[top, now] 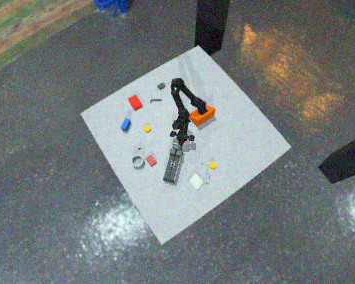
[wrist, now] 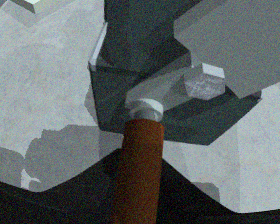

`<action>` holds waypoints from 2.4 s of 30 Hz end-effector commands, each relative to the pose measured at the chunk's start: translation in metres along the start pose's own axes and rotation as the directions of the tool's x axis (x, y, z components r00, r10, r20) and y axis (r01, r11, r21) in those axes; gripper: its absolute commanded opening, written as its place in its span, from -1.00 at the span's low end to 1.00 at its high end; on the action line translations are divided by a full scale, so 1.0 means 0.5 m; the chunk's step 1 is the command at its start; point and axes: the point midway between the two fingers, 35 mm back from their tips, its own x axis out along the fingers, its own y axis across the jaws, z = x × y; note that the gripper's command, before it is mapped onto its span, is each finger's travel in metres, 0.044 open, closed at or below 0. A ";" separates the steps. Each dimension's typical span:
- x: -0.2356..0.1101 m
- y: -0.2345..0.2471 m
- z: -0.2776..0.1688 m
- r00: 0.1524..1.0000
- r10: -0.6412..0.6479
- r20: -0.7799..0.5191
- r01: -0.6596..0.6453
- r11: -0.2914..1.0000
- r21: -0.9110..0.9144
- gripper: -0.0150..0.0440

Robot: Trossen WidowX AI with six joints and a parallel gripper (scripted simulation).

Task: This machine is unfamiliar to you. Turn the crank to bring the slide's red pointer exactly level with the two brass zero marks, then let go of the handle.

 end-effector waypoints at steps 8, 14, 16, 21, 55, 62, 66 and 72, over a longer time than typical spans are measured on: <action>0.009 -0.028 -0.010 1.000 -0.010 -0.009 0.010 1.000 0.005 -0.49; 0.009 -0.035 -0.010 1.000 -0.010 -0.009 0.010 1.000 0.005 -0.49; 0.009 -0.036 -0.010 1.000 -0.010 -0.009 0.010 1.000 0.005 -0.49; 0.009 -0.040 -0.009 1.000 -0.010 -0.009 0.010 1.000 0.005 -0.49; 0.005 -0.056 -0.006 1.000 -0.010 -0.009 0.011 1.000 0.005 -0.49; 0.004 -0.059 -0.005 1.000 -0.011 -0.009 0.011 1.000 0.005 -0.49; 0.003 -0.060 -0.004 1.000 -0.011 -0.009 0.011 1.000 0.005 -0.49; 0.002 -0.063 -0.004 1.000 -0.011 -0.009 0.011 1.000 0.005 -0.49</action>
